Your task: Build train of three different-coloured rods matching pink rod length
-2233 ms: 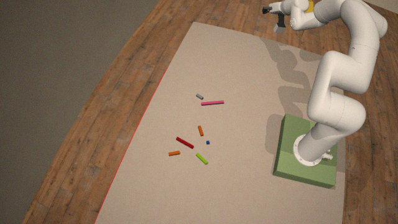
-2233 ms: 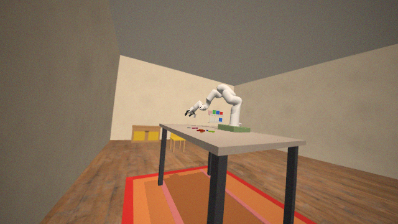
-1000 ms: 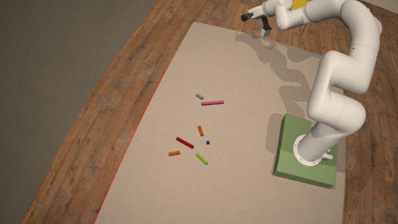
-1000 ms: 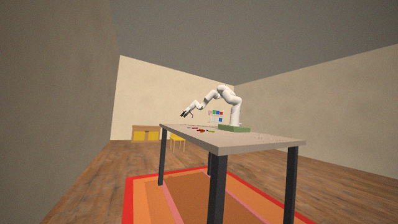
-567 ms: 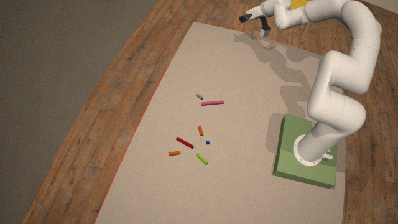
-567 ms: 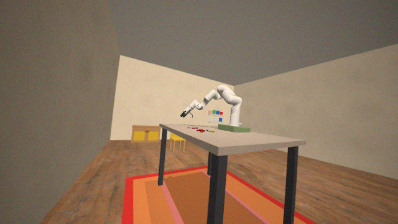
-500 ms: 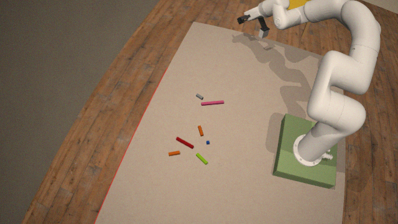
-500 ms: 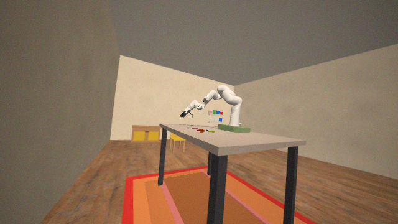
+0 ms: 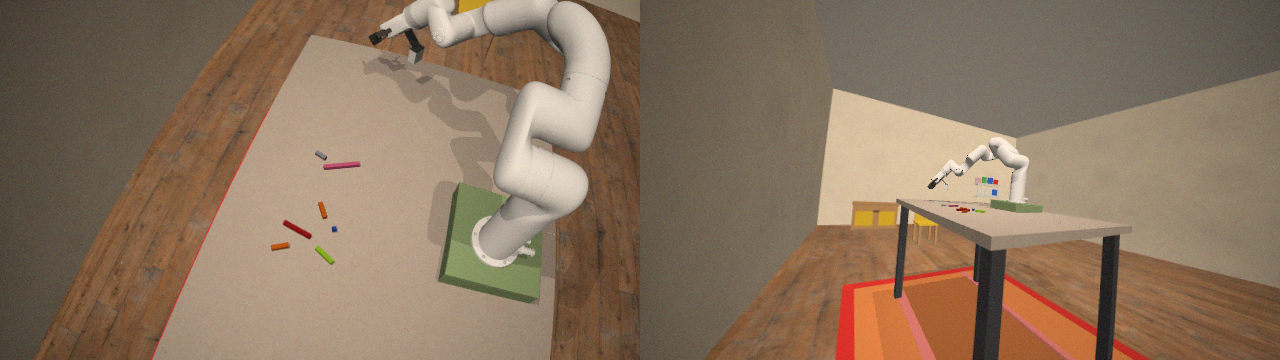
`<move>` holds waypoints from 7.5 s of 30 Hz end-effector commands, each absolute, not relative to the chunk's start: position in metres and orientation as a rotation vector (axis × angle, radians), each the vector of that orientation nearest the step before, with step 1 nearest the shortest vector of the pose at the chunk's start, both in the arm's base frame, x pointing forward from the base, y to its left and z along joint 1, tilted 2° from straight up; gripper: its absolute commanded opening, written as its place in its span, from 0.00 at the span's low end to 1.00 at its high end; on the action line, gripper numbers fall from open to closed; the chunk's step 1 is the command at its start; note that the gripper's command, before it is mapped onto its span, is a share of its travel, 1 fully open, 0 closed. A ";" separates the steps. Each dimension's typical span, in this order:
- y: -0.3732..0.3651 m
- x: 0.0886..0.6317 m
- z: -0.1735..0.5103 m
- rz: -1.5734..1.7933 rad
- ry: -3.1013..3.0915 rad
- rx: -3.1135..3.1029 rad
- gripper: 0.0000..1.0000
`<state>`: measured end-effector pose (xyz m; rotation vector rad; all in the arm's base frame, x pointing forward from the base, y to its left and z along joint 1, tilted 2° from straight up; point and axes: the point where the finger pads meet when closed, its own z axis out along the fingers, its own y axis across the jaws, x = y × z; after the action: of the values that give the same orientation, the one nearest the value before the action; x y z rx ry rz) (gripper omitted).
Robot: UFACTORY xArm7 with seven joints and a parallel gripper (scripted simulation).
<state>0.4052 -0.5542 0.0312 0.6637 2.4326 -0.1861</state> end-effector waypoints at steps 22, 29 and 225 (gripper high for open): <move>-0.457 0.473 0.024 -0.071 2.582 0.156 1.00; -0.457 0.473 0.024 -0.071 2.582 0.156 1.00; 0.001 0.487 0.053 0.057 1.175 -2.907 1.00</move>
<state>0.4854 0.0009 0.0513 -2.9080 1.1760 0.0630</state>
